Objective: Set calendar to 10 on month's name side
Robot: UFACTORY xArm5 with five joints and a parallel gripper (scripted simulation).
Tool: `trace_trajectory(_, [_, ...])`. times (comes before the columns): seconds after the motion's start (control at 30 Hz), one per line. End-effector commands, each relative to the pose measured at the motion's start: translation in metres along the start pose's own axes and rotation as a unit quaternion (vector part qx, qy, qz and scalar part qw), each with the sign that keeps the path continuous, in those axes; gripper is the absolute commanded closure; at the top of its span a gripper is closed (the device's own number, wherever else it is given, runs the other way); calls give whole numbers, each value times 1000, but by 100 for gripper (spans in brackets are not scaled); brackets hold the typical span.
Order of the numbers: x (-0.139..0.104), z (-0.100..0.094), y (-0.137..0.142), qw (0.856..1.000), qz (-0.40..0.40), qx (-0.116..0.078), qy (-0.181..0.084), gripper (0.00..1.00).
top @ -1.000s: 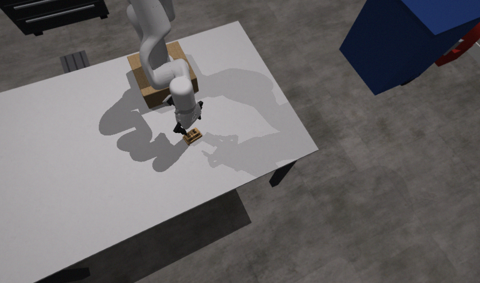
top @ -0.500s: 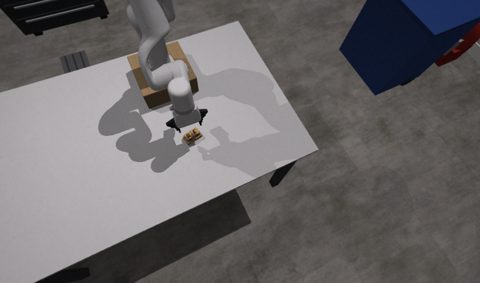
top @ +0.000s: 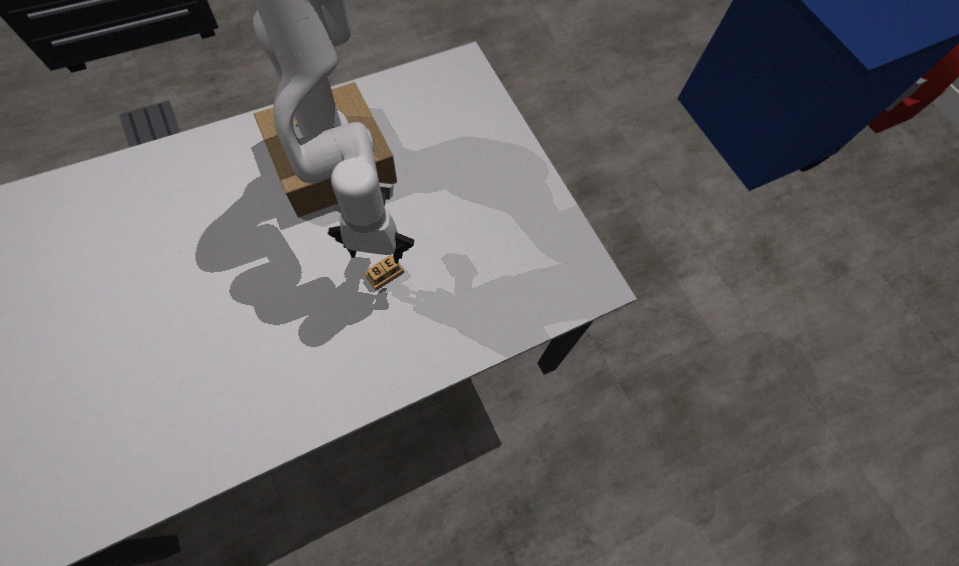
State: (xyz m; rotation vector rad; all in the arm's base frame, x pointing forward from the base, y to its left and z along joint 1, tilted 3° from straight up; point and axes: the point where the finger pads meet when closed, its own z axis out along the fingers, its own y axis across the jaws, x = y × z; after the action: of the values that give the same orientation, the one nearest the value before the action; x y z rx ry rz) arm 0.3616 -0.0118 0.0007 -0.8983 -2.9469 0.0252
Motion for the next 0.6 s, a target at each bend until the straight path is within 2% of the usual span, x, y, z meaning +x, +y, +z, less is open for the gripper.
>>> trace_trajectory(0.0, [-2, 0, -1, 996, 87, -1, -1, 0])
trace_trajectory(0.1, [-3, 0, -2, 990, 144, -1, -1, 0])
trace_trajectory(0.2, [-3, 0, -2, 988, 155, -1, -1, 0])
trace_trajectory(0.3, [-5, 1, -4, 972, 234, -2, -1, 0])
trace_trajectory(0.33, [-5, 1, -4, 972, 234, -2, -1, 0])
trace_trajectory(0.57, [-7, 1, -6, 936, 352, -2, 0, 0])
